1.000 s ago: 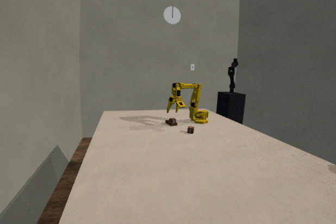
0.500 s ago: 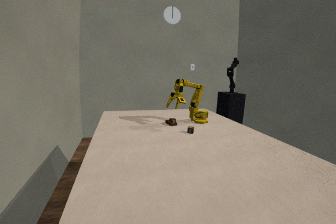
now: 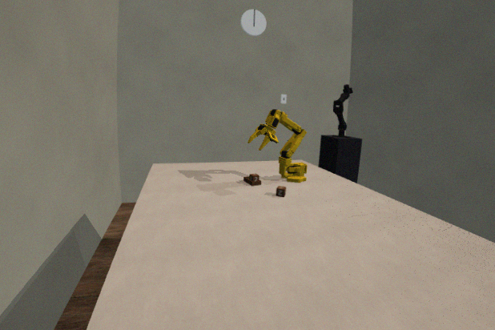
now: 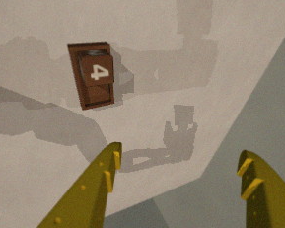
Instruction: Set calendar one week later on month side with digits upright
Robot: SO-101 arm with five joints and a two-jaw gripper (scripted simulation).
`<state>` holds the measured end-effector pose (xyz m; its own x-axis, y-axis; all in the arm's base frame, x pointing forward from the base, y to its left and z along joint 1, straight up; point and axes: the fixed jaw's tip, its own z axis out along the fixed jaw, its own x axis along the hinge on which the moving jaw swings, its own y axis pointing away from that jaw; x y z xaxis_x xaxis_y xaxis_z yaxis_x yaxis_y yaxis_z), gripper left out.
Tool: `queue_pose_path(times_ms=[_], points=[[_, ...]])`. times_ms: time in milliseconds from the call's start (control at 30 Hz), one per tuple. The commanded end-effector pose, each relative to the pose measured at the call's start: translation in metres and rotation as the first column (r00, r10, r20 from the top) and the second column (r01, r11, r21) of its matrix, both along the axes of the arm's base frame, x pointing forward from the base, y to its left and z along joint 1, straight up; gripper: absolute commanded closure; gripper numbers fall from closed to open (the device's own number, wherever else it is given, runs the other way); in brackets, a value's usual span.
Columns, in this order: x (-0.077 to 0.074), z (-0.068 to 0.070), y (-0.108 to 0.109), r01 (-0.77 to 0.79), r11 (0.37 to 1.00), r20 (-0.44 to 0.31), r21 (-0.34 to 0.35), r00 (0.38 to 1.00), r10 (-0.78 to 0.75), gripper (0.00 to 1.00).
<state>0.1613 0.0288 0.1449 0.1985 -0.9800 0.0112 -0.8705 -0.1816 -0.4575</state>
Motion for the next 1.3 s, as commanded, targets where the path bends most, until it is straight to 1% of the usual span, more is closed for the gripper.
queue_pose_path(times_ms=[0, 167, 267, 367, 467, 600, 667, 800, 933, 1067, 1267], points=[[0.000, 0.011, 0.001, 0.000, 1.000, 0.064, 0.016, 0.998, -0.002, 0.65], [0.000, 0.011, 0.001, -0.002, 1.000, 0.065, 0.017, 0.998, 0.000, 0.65], [0.001, 0.011, 0.006, -0.027, 1.000, 0.065, 0.017, 0.998, 0.025, 0.65], [0.001, 0.011, 0.017, -0.092, 0.996, 0.064, 0.018, 0.994, 0.091, 0.65], [-0.001, 0.010, 0.037, -0.198, 0.980, 0.064, 0.020, 0.979, 0.196, 0.65], [-0.009, 0.008, 0.070, -0.371, 0.928, 0.063, 0.023, 0.927, 0.369, 0.65], [-0.009, 0.008, 0.070, -0.371, 0.928, 0.063, 0.023, 0.927, 0.369, 0.65], [-0.024, 0.006, 0.102, -0.533, 0.846, 0.063, 0.026, 0.845, 0.531, 0.65], [-0.039, 0.004, 0.125, -0.641, 0.767, 0.062, 0.029, 0.767, 0.638, 0.65], [-0.047, 0.003, 0.134, -0.685, 0.728, 0.062, 0.030, 0.728, 0.683, 0.65], [-0.048, 0.003, 0.135, -0.690, 0.723, 0.062, 0.030, 0.724, 0.687, 0.65]])
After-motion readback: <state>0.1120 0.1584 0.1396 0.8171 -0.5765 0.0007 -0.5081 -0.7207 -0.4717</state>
